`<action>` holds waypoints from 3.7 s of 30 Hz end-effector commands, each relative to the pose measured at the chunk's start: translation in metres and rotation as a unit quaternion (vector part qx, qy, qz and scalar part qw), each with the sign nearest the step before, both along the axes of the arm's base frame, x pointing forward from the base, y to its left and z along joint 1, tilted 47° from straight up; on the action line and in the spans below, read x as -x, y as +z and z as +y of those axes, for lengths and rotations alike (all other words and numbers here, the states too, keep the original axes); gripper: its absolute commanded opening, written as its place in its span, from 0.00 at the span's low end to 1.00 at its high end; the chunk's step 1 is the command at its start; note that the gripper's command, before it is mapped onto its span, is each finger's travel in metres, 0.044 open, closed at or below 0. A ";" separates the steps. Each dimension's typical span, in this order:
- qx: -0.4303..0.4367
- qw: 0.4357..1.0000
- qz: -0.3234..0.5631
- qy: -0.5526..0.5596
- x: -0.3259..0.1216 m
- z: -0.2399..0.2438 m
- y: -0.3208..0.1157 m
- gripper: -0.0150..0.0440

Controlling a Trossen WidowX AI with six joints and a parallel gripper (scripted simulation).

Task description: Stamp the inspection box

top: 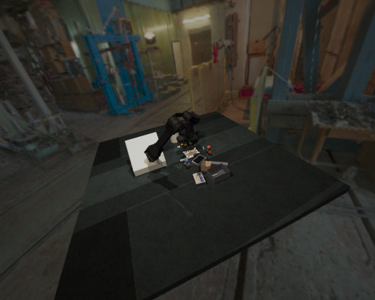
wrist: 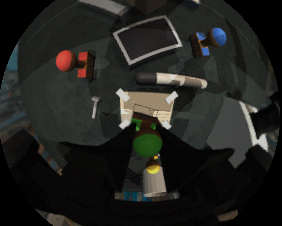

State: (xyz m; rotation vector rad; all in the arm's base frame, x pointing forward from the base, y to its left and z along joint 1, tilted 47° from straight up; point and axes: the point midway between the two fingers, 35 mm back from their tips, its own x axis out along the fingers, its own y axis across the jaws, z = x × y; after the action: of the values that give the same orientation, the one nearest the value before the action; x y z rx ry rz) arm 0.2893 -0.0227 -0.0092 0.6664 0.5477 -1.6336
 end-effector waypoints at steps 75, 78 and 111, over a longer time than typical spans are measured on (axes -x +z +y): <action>0.005 1.000 0.002 0.003 0.005 -0.020 -0.017 0.25; 0.005 1.000 0.002 0.003 0.005 -0.020 -0.017 0.25; 0.005 1.000 0.002 0.003 0.005 -0.021 -0.018 0.25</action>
State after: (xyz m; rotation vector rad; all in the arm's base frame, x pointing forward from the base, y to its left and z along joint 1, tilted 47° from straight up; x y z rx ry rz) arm 0.2838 -0.0411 -0.0261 0.6545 0.5471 -1.6294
